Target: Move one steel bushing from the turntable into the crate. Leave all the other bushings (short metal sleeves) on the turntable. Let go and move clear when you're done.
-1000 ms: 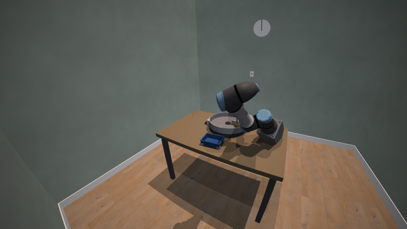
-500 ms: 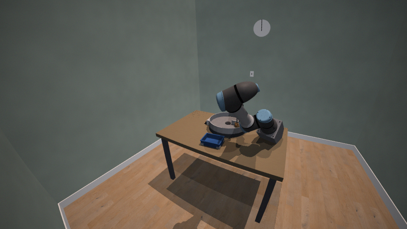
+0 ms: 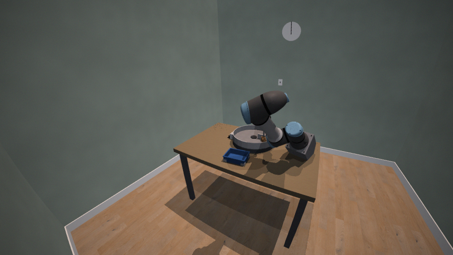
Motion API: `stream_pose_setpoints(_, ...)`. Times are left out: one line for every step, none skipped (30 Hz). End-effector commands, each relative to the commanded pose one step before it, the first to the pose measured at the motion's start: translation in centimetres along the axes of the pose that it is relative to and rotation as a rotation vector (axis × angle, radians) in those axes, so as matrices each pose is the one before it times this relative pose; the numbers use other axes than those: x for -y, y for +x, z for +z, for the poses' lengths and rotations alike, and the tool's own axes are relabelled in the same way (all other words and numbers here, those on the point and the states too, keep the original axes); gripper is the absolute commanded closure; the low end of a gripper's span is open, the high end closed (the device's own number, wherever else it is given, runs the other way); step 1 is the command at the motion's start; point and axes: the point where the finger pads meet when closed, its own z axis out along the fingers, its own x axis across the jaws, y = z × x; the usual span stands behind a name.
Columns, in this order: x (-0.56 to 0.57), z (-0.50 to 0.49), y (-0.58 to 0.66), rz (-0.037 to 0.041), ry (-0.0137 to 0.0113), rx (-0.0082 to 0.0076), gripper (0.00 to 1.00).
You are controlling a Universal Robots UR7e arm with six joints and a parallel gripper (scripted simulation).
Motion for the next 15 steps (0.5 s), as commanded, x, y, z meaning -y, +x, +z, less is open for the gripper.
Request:
stream_pose_setpoints(-0.034,-0.0292,0.002,-0.00016,-0.00089,-0.00008,0.52)
stream_pose_setpoints(0.000,0.0000,0.000,0.00000,0.00000,0.00000,0.52)
stream_pose_setpoints(0.000,0.0000,0.000,0.00000,0.00000,0.00000,0.52)
stream_pose_setpoints(0.000,0.0000,0.000,0.00000,0.00000,0.00000,0.52)
stream_pose_setpoints(0.000,0.0000,0.000,0.00000,0.00000,0.00000,0.55)
stream_pose_setpoints(0.000,0.0000,0.000,0.00000,0.00000,0.00000,0.55)
stream_pose_setpoints(0.000,0.0000,0.000,0.00000,0.00000,0.00000,0.55)
stream_pose_setpoints(0.000,0.0000,0.000,0.00000,0.00000,0.00000,0.55)
stream_pose_setpoints(0.000,0.0000,0.000,0.00000,0.00000,0.00000,0.55)
stream_pose_setpoints(0.000,0.0000,0.000,0.00000,0.00000,0.00000,0.55)
stream_pose_setpoints(0.000,0.0000,0.000,0.00000,0.00000,0.00000,0.55)
stream_pose_setpoints(0.000,0.0000,0.000,0.00000,0.00000,0.00000,0.55)
stream_pose_setpoints(0.000,0.0000,0.000,0.00000,0.00000,0.00000,0.55)
stream_pose_setpoints(0.000,0.0000,0.000,0.00000,0.00000,0.00000,0.55)
stream_pose_setpoints(0.000,0.0000,0.000,0.00000,0.00000,0.00000,0.55)
